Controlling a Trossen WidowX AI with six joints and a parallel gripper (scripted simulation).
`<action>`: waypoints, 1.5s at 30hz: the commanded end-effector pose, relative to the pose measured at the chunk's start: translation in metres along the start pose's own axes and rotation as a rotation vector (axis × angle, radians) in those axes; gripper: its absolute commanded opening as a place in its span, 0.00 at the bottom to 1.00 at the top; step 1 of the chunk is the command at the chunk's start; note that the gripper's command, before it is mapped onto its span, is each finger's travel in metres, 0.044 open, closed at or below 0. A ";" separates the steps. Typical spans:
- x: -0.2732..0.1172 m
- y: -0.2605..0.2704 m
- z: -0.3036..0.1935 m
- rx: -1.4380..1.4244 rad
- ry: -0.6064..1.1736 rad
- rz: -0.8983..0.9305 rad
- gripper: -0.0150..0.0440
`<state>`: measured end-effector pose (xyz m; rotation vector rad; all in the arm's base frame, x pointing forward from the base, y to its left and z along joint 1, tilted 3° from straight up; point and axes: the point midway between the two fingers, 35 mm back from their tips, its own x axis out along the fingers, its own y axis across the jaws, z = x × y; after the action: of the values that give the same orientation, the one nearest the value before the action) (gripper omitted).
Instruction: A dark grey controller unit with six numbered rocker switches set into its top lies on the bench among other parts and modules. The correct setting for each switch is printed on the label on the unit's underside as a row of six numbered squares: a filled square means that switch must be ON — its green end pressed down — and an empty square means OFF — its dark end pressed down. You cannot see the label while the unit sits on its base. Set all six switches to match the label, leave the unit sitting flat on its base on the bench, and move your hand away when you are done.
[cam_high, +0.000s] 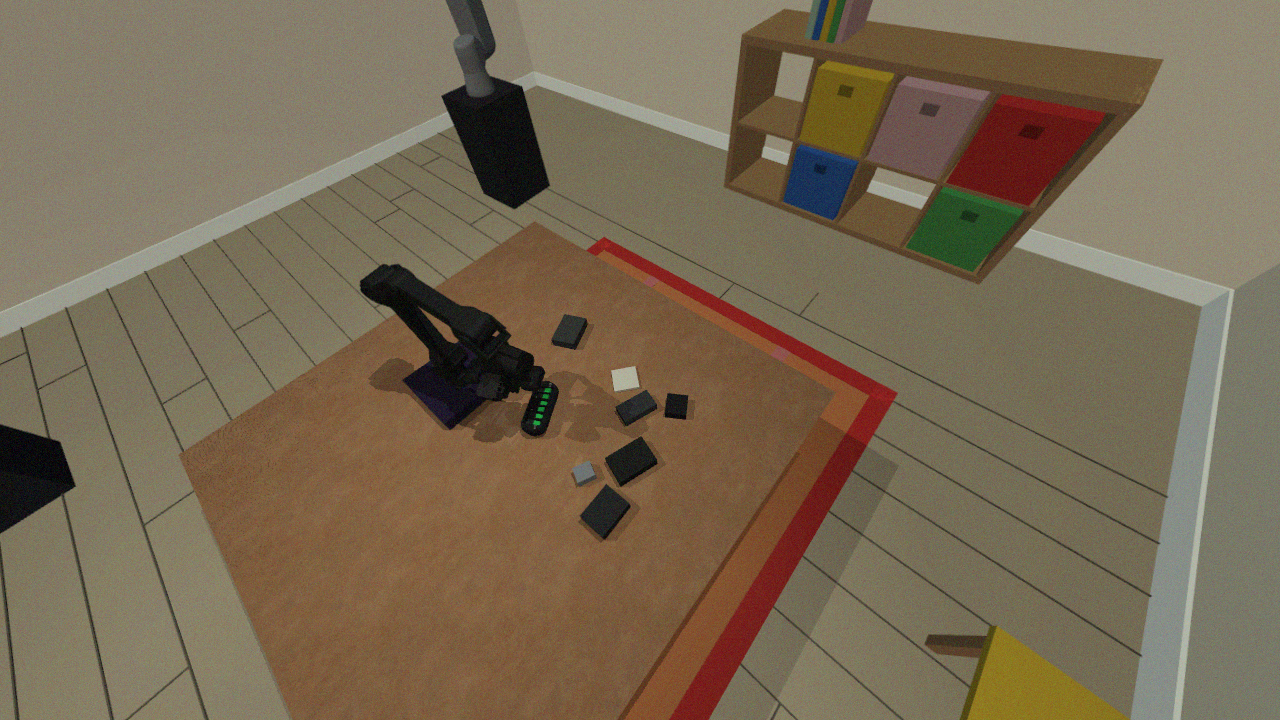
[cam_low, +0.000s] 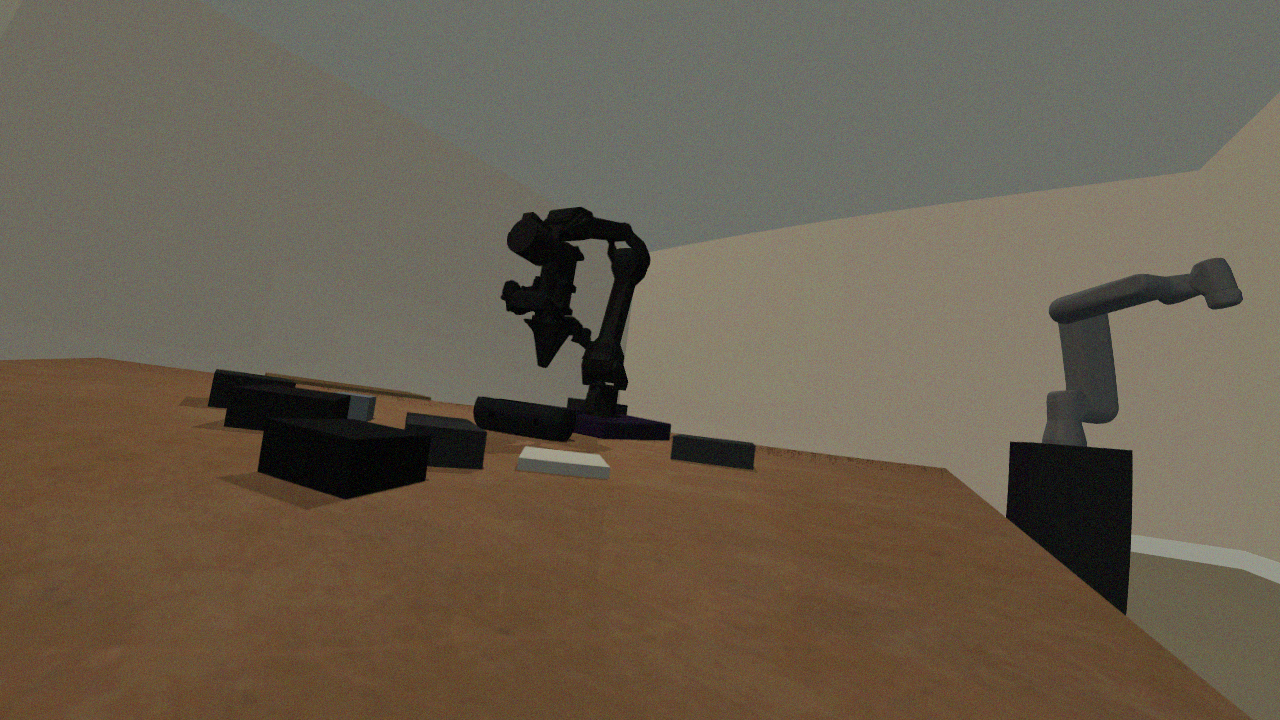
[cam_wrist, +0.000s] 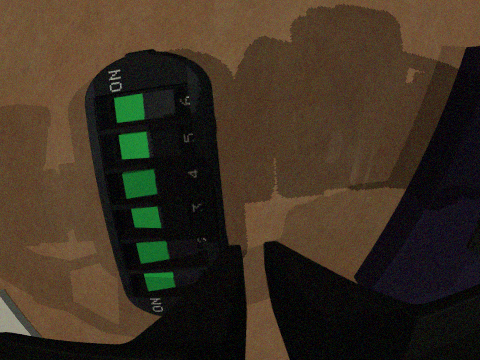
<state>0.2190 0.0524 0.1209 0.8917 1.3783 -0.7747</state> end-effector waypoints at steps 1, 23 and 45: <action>0.000 0.000 0.000 -0.003 0.001 -0.002 0.25; 0.000 0.000 0.000 0.000 0.000 0.000 0.97; -0.080 -0.002 0.000 0.000 0.000 0.000 0.25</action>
<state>0.2127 0.0480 0.1984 0.8939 1.3775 -0.7778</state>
